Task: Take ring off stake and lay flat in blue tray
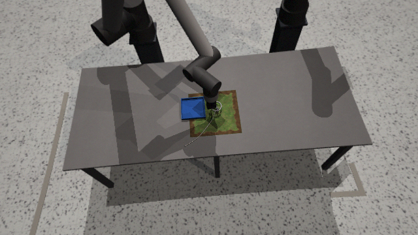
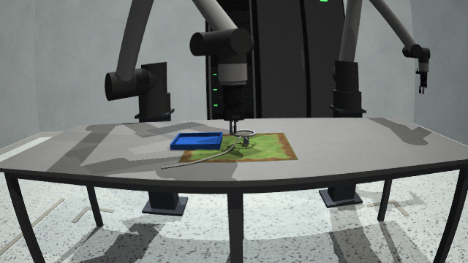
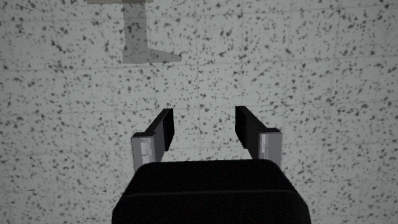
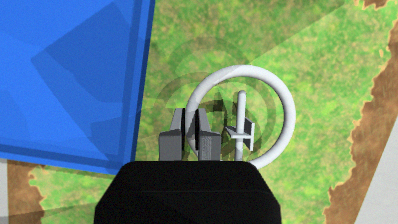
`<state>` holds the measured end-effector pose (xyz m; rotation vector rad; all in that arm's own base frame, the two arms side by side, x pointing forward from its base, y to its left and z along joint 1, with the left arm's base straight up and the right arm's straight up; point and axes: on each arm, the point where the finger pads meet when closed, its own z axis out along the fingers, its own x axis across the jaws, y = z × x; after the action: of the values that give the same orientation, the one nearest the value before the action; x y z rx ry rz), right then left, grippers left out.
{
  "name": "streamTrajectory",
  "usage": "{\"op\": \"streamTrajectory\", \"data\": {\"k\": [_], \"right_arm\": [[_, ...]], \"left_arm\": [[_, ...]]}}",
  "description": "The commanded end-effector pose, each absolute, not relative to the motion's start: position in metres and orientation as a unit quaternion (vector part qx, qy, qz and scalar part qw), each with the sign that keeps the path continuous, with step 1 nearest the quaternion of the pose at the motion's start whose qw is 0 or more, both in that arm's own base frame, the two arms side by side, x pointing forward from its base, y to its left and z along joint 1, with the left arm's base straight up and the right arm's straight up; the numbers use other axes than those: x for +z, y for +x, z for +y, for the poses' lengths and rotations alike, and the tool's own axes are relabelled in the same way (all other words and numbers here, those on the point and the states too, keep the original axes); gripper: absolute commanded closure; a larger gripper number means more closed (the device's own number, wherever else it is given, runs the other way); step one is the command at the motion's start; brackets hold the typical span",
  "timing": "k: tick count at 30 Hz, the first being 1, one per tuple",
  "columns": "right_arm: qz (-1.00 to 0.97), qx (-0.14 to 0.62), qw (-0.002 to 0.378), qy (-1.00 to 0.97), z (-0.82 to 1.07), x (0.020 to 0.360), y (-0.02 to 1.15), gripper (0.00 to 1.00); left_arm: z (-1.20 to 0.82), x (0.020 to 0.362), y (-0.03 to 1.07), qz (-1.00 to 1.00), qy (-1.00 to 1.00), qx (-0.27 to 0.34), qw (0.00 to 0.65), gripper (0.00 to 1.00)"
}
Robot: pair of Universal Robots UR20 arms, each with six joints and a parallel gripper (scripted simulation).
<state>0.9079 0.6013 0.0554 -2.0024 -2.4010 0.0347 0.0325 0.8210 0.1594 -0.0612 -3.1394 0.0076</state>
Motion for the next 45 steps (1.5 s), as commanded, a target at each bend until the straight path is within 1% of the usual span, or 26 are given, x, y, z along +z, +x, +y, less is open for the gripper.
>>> {"op": "streamTrajectory", "data": {"k": [1,7,8,26,45], "right_arm": [[-0.767,0.005,0.007,-0.642,0.602,0.072,0.917,1.00],[-0.767,0.006,0.007,-0.642,0.596,0.091,0.914,1.00],[-0.767,0.010,0.008,-0.642,0.585,0.087,0.910,1.00],[-0.767,0.008,0.007,-0.642,0.442,0.087,0.898,1.00],[-0.769,0.008,0.007,-0.639,0.426,0.085,0.897,1.00]], "left_arm": [[0.824,0.162,0.032,-1.000,-0.020,0.000,0.000,0.00],[0.824,0.162,0.032,-1.000,-0.020,0.000,0.000,0.00],[0.824,0.162,0.032,-1.000,-0.020,0.000,0.000,0.00],[0.824,0.162,0.032,-1.000,-0.020,0.000,0.000,0.00],[0.824,0.162,0.032,-1.000,-0.020,0.000,0.000,0.00]]}}
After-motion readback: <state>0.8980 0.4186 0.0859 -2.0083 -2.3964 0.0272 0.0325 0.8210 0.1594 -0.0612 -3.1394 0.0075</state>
